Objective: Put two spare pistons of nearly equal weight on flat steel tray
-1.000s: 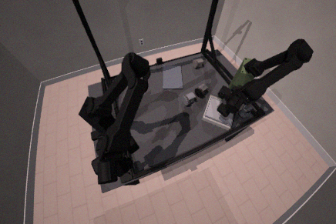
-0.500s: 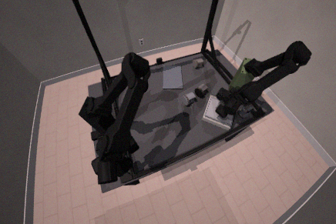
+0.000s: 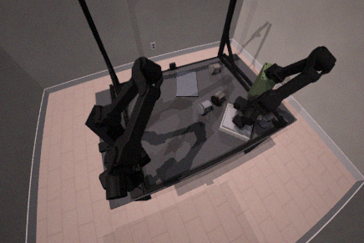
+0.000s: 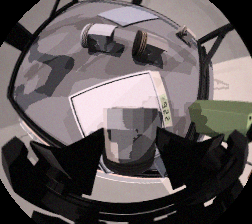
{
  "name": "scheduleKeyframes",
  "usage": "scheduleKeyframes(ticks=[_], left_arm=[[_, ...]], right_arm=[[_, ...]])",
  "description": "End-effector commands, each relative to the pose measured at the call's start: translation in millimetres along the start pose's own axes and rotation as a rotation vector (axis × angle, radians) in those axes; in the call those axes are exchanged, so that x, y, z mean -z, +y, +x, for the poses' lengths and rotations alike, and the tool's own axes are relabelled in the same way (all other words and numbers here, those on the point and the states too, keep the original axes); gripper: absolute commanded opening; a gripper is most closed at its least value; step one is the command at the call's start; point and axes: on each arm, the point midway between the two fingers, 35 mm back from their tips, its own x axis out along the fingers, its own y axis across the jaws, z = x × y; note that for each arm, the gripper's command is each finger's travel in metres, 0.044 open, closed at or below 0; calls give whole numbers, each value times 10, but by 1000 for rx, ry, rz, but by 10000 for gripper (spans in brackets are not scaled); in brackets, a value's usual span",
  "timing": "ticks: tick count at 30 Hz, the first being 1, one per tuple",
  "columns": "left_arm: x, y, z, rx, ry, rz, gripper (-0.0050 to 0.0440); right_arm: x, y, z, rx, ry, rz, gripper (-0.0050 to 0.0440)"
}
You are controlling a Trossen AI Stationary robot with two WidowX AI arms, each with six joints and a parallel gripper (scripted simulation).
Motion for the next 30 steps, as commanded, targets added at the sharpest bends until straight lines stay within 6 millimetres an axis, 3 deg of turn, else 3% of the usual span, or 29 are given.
scheduleKeyframes(ticks=[1, 18, 30], left_arm=[[-4, -2, 7, 1, -3, 3, 378], [-4, -2, 7, 1, -3, 3, 378], [-5, -2, -193, 1, -3, 3, 378]], right_arm=[[1, 6, 1, -4, 0, 0, 440], [1, 6, 1, -4, 0, 0, 440], [1, 6, 1, -4, 0, 0, 440]])
